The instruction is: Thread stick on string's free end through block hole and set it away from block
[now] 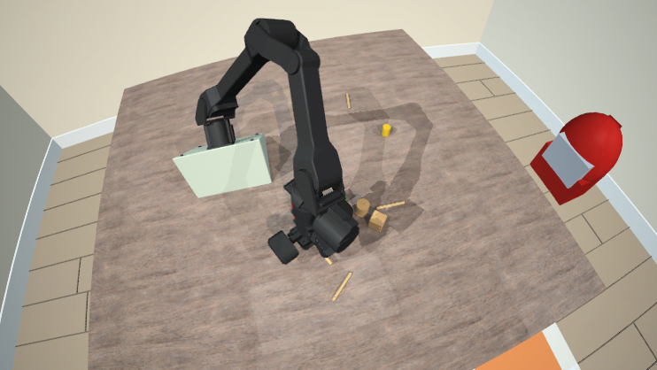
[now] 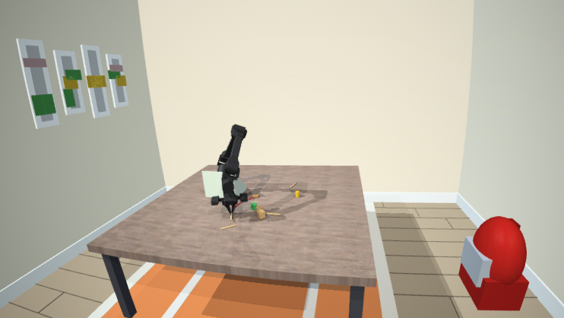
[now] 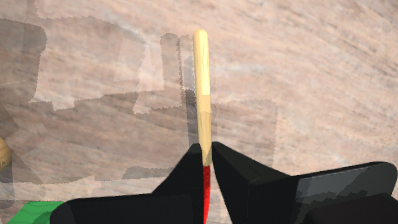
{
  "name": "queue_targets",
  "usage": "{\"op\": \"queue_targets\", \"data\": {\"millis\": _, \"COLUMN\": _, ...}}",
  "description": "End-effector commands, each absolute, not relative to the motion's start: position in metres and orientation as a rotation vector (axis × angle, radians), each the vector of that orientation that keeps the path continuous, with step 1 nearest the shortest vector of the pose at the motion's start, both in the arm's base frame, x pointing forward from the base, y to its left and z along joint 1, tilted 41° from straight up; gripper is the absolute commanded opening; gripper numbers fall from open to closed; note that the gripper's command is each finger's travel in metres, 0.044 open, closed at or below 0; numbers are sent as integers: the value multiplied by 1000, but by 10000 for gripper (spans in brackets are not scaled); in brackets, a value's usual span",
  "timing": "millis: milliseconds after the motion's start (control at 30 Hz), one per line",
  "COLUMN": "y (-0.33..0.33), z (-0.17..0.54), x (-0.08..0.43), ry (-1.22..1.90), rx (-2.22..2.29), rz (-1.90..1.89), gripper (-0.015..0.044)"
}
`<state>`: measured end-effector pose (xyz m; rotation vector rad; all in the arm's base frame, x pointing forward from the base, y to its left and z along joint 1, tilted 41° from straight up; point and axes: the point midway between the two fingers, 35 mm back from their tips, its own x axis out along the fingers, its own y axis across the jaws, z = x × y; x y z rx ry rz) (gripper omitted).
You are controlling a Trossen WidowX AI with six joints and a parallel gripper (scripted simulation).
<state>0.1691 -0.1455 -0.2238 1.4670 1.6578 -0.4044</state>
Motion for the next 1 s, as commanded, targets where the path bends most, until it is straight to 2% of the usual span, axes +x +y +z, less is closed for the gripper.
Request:
{"op": "queue_targets", "data": {"millis": 0, "y": -152, "z": -218, "x": 171, "ry": 1650, "rx": 1455, "rz": -407, "gripper": 0}}
{"op": "queue_targets", "data": {"millis": 967, "y": -177, "z": -189, "x": 167, "ry": 1651, "rx": 1454, "rz": -409, "gripper": 0}}
